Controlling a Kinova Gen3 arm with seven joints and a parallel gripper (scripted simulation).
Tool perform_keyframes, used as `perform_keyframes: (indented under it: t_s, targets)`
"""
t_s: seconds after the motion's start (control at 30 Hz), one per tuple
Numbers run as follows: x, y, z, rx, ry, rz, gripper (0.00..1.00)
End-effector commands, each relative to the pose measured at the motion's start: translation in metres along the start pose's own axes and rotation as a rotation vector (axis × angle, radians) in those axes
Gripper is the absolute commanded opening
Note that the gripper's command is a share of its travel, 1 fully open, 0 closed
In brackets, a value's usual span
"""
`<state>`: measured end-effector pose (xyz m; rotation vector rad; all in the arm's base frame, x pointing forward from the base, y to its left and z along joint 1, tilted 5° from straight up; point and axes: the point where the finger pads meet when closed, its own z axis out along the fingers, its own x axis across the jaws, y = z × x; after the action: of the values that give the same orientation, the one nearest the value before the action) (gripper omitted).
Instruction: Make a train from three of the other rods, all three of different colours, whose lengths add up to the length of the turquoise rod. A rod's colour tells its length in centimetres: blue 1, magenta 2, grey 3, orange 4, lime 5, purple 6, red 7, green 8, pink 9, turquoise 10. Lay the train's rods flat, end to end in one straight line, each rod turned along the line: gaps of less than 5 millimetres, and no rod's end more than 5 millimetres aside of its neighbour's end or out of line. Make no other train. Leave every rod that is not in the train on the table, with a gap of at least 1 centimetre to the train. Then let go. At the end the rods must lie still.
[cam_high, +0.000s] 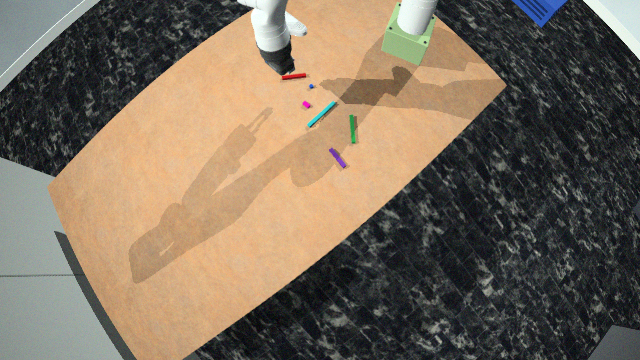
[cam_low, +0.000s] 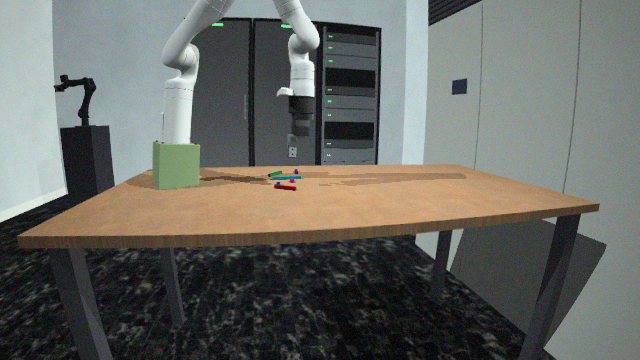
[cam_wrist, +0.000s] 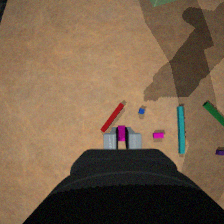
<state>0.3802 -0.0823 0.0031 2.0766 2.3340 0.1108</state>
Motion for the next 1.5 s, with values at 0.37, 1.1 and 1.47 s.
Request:
perform_keyframes:
  t_s: [0.37, 1.1, 1.47]
  targets:
    - [0.026, -0.012, -0.005, -0.012, 0.001, 0.286, 0.24]
    - [0.033, -0.014, -0.007, -0.019, 0.002, 0.397, 0.24]
    - [0.033, -0.014, -0.007, -0.019, 0.002, 0.397, 0.24]
